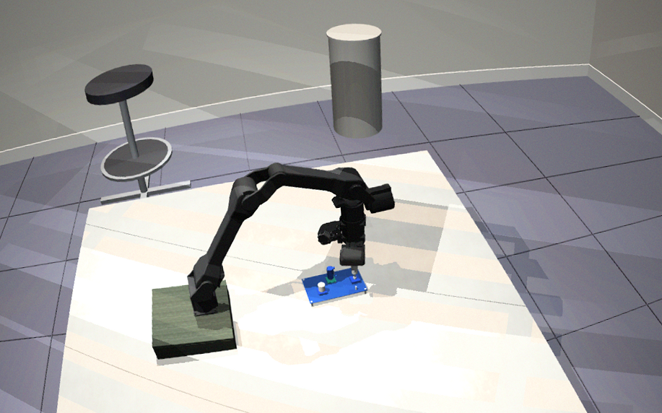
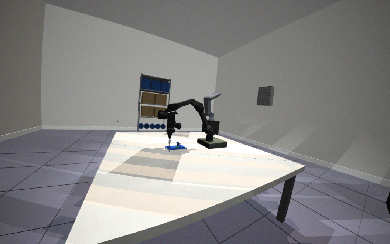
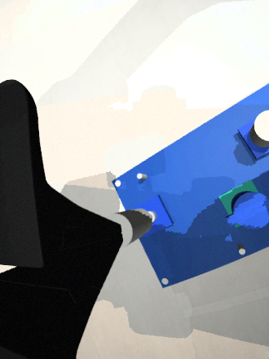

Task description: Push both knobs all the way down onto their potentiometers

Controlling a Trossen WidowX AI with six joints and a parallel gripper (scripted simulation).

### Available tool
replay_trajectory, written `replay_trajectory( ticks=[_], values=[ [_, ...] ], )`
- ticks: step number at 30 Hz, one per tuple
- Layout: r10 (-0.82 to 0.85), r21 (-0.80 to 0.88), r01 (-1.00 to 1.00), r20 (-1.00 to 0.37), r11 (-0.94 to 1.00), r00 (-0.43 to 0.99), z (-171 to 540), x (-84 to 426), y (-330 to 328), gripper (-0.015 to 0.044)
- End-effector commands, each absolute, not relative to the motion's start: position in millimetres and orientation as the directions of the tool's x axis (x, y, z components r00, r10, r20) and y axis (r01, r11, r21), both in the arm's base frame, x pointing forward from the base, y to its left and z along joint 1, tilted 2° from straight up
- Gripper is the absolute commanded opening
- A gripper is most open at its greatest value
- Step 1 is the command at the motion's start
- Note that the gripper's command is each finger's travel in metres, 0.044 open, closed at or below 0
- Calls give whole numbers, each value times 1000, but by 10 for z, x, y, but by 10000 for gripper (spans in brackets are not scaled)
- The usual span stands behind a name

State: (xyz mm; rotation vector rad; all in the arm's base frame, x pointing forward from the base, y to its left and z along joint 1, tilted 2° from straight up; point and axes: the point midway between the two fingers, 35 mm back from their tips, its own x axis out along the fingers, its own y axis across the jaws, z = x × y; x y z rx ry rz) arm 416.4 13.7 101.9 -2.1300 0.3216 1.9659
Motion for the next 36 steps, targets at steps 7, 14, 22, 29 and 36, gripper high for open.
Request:
replay_trajectory(
  ticks=[7, 14, 22, 29, 36],
  values=[
    [-10, -15, -306, -997, -952, 79, 987, 4168, 134, 0],
    [-10, -15, -306, -997, -952, 79, 973, 4169, 134, 0],
    [-10, -15, -306, -997, -952, 79, 986, 4168, 134, 0],
    [-10, -15, -306, -997, -952, 79, 983, 4168, 134, 0],
    [-10, -15, -306, -997, -952, 79, 931, 4172, 133, 0]
  ],
)
